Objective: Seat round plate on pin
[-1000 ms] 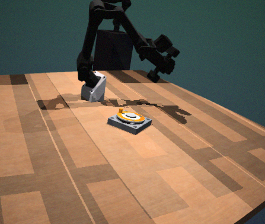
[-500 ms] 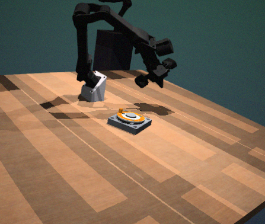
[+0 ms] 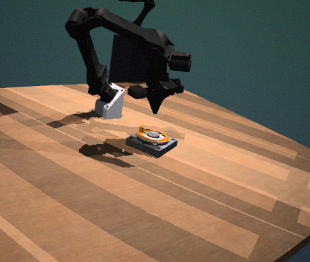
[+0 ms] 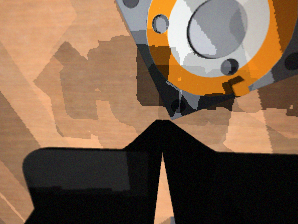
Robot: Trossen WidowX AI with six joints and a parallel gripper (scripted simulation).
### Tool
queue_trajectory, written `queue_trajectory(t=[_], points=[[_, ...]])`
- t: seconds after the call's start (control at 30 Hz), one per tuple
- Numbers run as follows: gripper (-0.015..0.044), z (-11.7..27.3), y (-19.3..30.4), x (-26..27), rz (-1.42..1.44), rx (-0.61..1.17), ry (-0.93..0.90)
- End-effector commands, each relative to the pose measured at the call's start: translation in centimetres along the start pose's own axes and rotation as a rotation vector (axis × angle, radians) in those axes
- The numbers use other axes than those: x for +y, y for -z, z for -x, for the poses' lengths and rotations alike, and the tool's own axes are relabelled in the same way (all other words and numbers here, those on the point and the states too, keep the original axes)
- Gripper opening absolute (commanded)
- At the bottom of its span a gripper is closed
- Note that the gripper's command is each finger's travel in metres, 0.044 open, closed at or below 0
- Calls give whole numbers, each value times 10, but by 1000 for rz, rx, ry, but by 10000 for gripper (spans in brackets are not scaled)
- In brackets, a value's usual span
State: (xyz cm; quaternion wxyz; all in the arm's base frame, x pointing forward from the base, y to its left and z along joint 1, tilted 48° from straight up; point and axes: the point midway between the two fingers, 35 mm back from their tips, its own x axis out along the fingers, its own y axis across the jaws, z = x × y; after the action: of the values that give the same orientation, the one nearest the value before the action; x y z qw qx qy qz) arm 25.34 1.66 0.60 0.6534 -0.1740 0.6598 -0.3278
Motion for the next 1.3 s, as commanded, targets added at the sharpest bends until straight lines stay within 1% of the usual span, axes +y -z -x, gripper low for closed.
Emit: queue_trajectory(t=[0.0, 0.23, 0.6, 0.87, 1.27], points=[[0, 7, -7, -41, 56, 8, 103], [0, 6, -7, -39, 56, 8, 103], [0, -40, -6, -43, 55, 7, 105], [0, -41, -6, -45, 55, 7, 105], [0, -40, -12, -62, 55, 7, 106]])
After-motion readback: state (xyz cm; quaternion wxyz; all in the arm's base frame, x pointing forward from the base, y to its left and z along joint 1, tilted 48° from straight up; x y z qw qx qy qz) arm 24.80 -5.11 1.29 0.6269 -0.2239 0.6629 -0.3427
